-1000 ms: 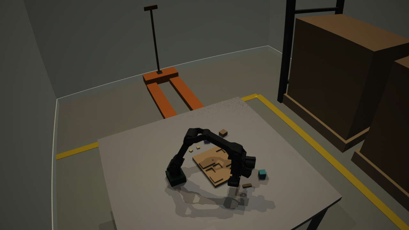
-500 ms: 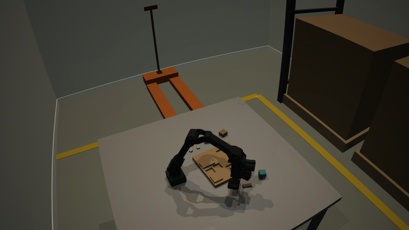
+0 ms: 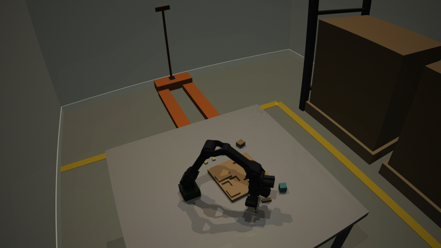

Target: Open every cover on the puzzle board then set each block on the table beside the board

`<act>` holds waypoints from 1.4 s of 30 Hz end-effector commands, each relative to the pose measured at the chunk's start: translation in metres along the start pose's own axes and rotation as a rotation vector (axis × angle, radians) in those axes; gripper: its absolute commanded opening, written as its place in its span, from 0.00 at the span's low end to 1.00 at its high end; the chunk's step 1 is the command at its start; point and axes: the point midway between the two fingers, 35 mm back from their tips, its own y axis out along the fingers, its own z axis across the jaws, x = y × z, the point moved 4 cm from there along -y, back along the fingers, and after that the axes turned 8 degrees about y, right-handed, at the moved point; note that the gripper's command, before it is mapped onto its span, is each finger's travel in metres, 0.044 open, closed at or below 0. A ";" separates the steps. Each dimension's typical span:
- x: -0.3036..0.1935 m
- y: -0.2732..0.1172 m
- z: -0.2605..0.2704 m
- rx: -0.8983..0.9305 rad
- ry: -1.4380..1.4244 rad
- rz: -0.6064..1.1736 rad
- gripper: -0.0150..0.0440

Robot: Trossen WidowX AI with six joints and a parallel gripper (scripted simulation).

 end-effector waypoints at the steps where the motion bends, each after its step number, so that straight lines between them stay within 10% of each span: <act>1: -0.002 0.008 0.000 0.000 -0.006 0.004 0.39; 15: -0.005 0.026 -0.001 0.000 -0.006 0.004 0.39; 29: -0.003 0.021 0.000 0.000 0.000 0.002 1.00; 42: -0.002 -0.019 0.000 0.000 -0.003 0.003 1.00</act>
